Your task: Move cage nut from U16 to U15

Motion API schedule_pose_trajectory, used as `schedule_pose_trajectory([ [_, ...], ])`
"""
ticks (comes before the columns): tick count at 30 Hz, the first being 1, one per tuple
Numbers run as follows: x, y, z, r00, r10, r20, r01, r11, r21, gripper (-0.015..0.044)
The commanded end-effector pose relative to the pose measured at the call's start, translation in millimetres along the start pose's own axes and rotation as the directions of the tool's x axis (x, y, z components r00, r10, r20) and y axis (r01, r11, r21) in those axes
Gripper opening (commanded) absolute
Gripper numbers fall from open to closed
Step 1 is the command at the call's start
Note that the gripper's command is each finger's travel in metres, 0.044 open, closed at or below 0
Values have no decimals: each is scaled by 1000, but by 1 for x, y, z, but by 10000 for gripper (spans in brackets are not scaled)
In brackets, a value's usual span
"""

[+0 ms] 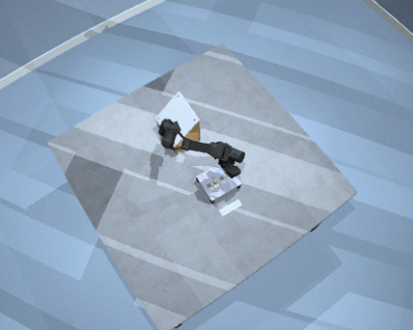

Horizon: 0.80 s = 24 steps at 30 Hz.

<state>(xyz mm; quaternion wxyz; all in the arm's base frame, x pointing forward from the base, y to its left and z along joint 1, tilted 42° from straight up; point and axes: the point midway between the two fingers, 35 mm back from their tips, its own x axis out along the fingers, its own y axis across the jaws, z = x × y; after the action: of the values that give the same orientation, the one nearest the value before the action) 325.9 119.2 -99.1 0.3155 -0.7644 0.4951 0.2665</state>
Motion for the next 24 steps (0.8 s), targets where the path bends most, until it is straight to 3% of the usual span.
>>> schedule_pose_trajectory([
  [1, 0, -1, 1, 1000, 8, 4, -8, 1000, 4, 27],
  [24, 0, -2, 1, 999, 40, 4, -40, 999, 4, 27],
])
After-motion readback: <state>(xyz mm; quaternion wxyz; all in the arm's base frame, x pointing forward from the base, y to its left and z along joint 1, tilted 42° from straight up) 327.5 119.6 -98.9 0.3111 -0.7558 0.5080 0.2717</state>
